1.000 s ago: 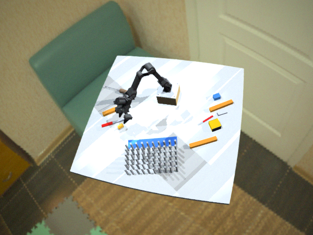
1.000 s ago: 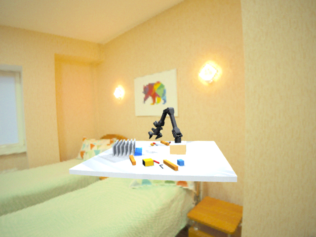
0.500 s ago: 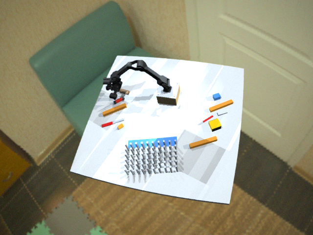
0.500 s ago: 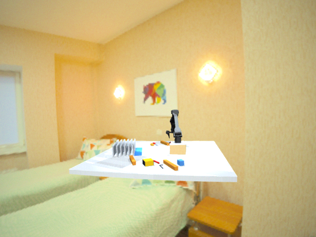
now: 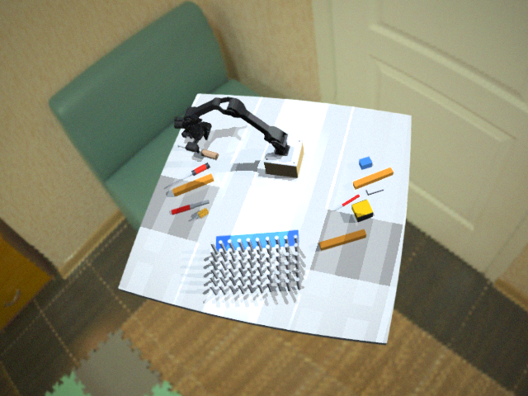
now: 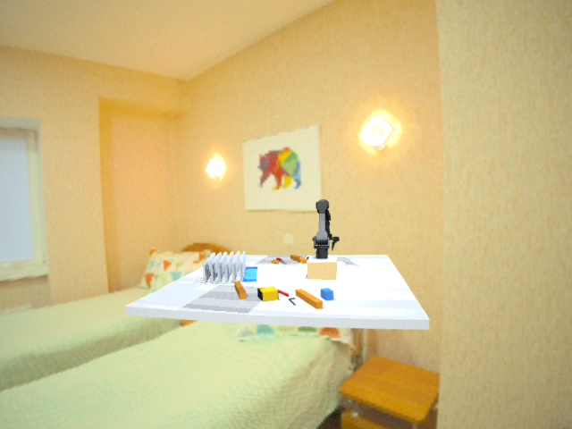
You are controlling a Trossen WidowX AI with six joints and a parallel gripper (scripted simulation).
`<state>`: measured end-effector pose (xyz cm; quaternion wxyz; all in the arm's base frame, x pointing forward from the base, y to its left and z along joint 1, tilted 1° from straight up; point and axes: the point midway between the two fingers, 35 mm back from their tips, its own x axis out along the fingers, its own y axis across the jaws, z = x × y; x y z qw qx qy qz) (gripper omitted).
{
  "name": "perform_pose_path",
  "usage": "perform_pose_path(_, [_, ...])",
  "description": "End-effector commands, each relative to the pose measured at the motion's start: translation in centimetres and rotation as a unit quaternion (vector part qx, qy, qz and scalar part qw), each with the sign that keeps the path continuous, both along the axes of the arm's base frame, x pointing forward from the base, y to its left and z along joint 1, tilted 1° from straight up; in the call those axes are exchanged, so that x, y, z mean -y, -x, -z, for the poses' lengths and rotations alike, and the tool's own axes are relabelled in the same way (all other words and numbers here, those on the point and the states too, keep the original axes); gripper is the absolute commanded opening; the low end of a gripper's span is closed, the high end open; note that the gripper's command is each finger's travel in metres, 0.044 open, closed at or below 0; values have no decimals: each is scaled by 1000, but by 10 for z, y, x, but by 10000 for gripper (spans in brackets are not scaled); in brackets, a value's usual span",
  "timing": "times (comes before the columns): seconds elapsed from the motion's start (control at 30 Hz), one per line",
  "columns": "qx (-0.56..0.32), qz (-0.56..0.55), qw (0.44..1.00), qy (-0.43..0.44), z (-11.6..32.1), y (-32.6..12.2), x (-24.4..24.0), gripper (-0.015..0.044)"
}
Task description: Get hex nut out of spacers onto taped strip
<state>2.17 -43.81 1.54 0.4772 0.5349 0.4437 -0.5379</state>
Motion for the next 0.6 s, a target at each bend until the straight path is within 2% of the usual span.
perform_pose_path(0.0, [-2,1,1000,-6,3,2,1,440])
perform_pose_path(0.2, [-2,1,1000,-6,3,2,1,440])
perform_pose_path(0.4, [-2,1,1000,-6,3,2,1,282])
perform_pose_path(0.57, [-2,1,1000,-6,3,2,1,280])
